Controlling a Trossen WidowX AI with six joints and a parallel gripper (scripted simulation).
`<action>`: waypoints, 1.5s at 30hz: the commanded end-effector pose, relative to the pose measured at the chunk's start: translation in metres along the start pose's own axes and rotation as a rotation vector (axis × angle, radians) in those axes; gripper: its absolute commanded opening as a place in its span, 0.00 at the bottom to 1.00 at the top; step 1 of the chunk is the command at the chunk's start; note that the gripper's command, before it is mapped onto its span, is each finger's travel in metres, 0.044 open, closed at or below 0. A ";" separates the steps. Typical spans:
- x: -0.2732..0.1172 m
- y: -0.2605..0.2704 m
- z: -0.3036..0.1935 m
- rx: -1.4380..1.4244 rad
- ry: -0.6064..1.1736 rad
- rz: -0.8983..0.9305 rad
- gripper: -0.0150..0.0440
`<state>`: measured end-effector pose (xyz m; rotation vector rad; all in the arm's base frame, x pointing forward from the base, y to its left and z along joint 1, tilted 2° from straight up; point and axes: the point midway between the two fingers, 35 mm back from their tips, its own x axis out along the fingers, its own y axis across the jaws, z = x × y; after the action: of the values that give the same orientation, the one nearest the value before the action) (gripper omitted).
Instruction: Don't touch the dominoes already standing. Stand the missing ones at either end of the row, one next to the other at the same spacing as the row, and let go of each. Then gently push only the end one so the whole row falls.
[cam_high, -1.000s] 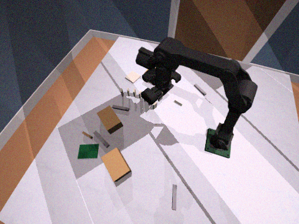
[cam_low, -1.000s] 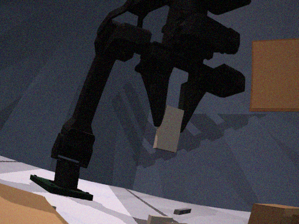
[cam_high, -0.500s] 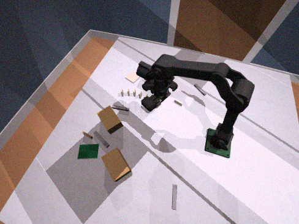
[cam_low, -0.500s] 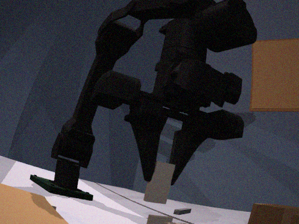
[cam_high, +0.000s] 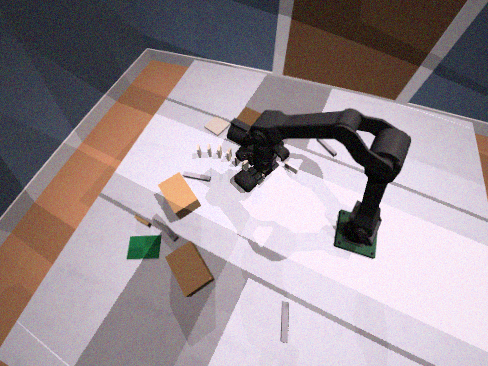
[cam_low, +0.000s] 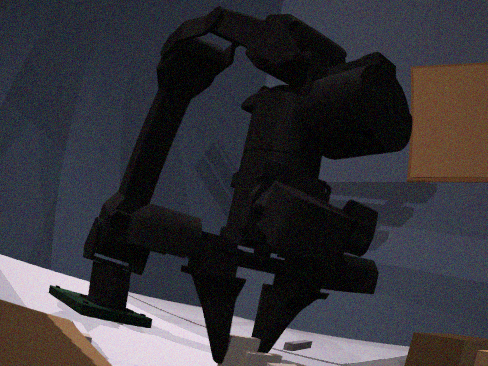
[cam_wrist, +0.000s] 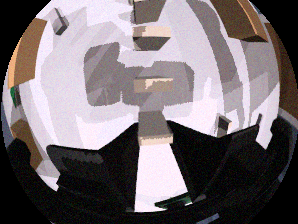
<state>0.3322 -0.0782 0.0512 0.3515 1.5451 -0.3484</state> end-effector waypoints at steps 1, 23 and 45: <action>0.002 0.000 0.001 0.005 -0.007 0.001 0.44; 0.002 0.000 0.001 0.005 -0.007 0.001 1.00; -0.083 -0.071 -0.003 -0.096 -0.006 -0.006 1.00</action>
<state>0.3171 -0.1148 0.1523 0.2892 1.5410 -0.2913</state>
